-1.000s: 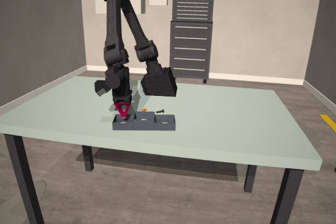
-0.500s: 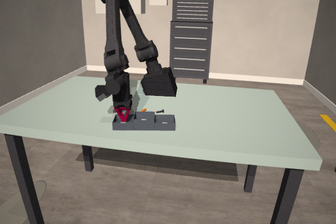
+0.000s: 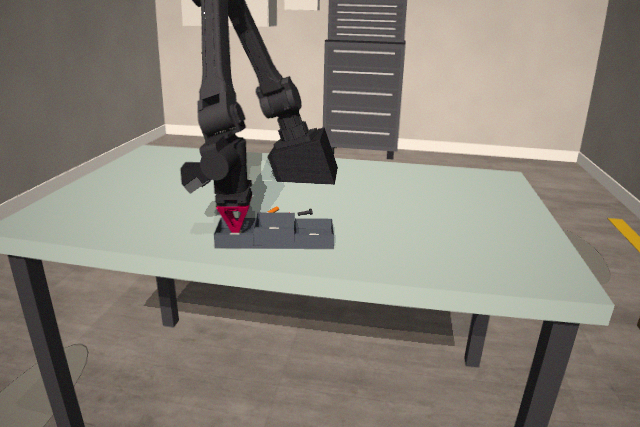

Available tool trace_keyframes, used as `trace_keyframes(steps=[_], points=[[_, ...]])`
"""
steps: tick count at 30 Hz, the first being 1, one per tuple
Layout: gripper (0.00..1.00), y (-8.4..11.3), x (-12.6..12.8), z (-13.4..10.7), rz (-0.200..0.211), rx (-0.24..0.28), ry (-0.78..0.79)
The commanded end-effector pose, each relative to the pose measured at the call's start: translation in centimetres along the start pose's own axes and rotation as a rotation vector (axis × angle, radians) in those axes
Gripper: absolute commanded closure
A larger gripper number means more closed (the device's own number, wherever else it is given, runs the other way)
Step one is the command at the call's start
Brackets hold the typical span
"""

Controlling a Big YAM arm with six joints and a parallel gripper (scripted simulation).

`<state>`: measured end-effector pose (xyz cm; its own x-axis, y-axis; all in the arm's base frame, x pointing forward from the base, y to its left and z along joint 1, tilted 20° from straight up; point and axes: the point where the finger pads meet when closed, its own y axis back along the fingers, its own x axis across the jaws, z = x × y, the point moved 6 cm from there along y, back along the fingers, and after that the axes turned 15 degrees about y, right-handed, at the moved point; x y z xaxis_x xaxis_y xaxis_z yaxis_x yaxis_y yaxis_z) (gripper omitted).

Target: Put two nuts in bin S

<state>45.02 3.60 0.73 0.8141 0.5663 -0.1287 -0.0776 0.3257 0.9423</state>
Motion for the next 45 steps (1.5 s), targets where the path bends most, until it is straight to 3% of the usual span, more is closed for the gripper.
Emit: trace_keyframes(steps=[1,14,29,41,45], points=[[0.7,2.2,1.1,1.5,0.046,-0.028,-0.004],[0.7,2.4,1.3,1.6,0.048,-0.03,-0.005],[0.7,5.0,1.9,1.1,0.061,-0.034,-0.011],[0.7,6.0,1.8,1.0,0.059,-0.032,-0.01],[0.7,8.2,1.9,1.1,0.066,-0.035,-0.013]])
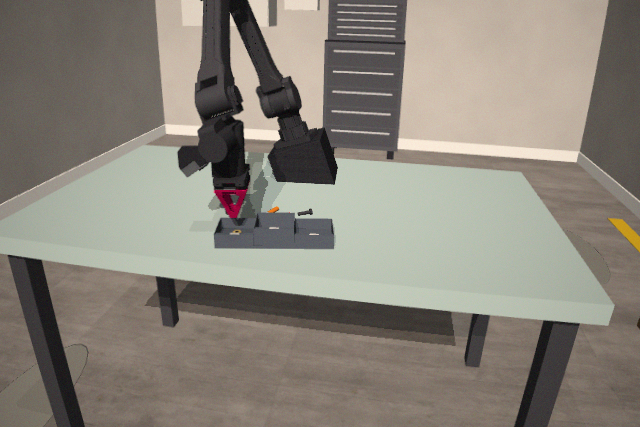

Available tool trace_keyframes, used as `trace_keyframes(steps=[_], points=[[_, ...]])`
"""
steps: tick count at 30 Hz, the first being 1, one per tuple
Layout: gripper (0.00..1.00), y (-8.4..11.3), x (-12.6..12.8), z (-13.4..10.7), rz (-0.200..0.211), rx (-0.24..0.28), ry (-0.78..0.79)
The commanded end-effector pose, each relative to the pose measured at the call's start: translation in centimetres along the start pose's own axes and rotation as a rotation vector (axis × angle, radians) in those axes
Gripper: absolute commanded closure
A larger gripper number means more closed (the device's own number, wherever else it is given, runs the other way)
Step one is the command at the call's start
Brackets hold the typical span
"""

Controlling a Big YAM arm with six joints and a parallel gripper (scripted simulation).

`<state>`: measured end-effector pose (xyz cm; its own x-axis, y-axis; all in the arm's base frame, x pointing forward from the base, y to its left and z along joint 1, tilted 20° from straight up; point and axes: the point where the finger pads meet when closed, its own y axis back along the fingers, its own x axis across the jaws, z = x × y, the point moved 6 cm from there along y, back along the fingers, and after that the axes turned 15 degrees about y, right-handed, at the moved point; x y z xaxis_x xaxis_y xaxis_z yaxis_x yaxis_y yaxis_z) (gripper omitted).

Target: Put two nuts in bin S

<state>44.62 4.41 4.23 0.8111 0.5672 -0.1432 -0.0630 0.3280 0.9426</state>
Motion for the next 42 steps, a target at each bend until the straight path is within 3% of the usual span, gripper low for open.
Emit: trace_keyframes(steps=[1,5,7,8,12,42], points=[[0.7,4.9,2.2,0.9,0.079,-0.042,-0.02],[0.7,4.9,2.2,0.8,0.079,-0.042,-0.02],[0.7,2.5,1.1,-0.6,0.021,-0.016,0.002],[0.7,2.2,1.0,-0.8,0.015,-0.013,0.005],[0.7,3.1,1.3,-0.3,0.043,-0.025,-0.006],[0.7,2.2,1.3,-0.8,0.035,-0.022,-0.003]])
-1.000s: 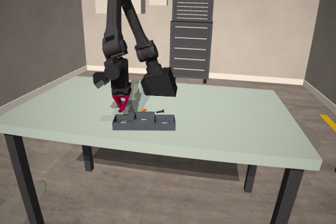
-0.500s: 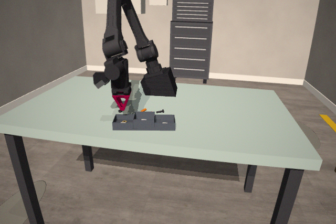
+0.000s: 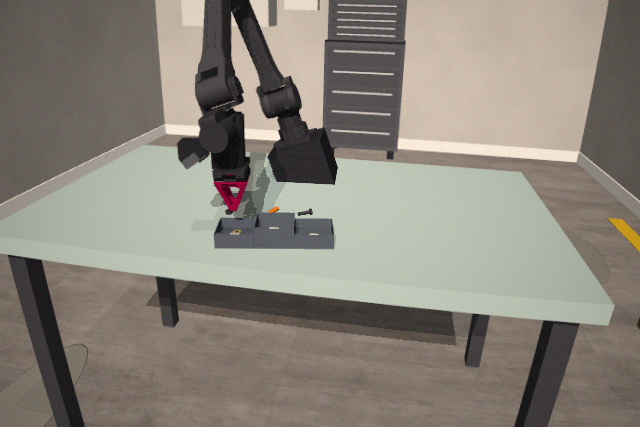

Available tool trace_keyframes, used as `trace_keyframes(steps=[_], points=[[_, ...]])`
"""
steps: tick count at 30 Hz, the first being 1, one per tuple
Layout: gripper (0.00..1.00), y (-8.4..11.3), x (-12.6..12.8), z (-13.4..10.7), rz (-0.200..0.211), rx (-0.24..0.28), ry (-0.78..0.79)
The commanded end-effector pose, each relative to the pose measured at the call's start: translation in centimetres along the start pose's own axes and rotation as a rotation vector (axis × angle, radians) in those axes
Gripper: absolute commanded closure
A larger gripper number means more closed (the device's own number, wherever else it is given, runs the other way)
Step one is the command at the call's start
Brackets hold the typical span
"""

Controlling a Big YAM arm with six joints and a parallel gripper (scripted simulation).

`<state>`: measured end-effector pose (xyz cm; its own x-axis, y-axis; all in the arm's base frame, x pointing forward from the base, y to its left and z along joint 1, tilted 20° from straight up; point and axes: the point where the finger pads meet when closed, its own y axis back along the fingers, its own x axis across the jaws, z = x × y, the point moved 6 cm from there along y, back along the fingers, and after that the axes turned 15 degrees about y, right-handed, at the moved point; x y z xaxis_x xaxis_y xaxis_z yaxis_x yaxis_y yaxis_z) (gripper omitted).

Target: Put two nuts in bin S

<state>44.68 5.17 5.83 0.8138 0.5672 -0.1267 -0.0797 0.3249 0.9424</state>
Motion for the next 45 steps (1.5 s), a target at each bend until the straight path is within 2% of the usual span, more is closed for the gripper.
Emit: trace_keyframes(steps=[1,30,32,33,35,41,45], points=[[0.7,0.4,1.0,-0.8,0.02,-0.014,0.004],[0.7,0.3,0.7,-1.2,0.015,-0.013,0.006],[0.7,0.9,1.4,-0.7,0.03,-0.019,0.0],[0.7,1.5,0.2,-1.2,0.043,-0.026,0.066],[0.7,1.4,-1.1,-2.3,0.042,-0.026,0.166],[0.7,1.2,-4.7,-5.5,0.004,-0.008,0.329],[0.7,1.2,-4.9,-5.7,-0.01,-0.001,0.417]])
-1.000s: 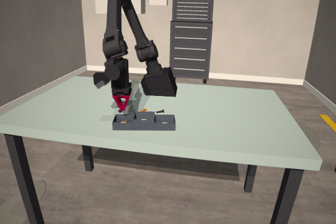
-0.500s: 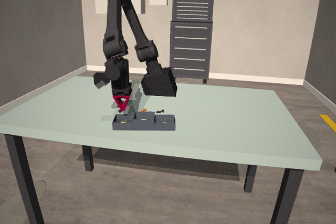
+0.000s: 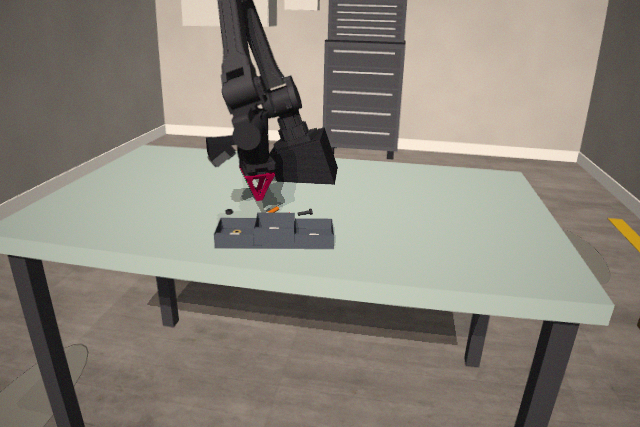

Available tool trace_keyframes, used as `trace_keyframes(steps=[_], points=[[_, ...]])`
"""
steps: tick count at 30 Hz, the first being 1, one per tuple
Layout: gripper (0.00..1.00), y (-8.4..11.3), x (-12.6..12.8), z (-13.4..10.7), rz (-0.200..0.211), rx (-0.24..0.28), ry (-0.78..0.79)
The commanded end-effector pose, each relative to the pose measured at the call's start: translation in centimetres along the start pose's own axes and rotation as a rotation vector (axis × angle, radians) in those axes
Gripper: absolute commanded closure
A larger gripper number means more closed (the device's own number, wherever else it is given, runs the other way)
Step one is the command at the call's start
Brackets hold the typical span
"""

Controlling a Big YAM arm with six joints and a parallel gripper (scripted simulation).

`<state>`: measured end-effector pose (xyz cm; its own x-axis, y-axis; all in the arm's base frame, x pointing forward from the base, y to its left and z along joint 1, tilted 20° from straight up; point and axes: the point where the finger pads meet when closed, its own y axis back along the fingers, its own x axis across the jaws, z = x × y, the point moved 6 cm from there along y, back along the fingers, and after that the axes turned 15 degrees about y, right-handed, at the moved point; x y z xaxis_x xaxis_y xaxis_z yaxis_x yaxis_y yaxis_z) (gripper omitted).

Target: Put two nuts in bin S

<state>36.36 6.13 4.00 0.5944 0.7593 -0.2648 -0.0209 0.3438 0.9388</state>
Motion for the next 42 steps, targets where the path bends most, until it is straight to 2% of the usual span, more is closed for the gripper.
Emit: trace_keyframes(steps=[1,2,8,12,14,18,22,24,26,32,35,36,42], points=[[0.7,2.0,0.9,0.6,0.038,-0.038,0.098],[0.7,1.6,0.2,1.3,0.038,-0.04,0.166],[0.7,1.7,0.2,1.6,0.033,-0.048,0.335],[0.7,1.8,0.1,1.9,0.05,-0.066,0.444],[0.7,2.3,0.4,2.6,0.073,-0.092,0.478],[0.7,2.6,0.5,3.0,0.077,-0.097,0.476],[0.7,1.8,-0.3,1.8,0.061,-0.075,0.486],[0.7,1.9,-0.1,1.6,0.064,-0.08,0.492],[0.7,2.8,0.8,2.4,0.081,-0.104,0.485],[0.7,2.2,0.4,0.9,0.068,-0.087,0.511],[0.7,2.2,0.5,0.9,0.069,-0.088,0.51],[0.7,3.2,1.4,2.0,0.087,-0.112,0.5],[0.7,2.7,1.4,1.6,0.078,-0.1,0.496]])
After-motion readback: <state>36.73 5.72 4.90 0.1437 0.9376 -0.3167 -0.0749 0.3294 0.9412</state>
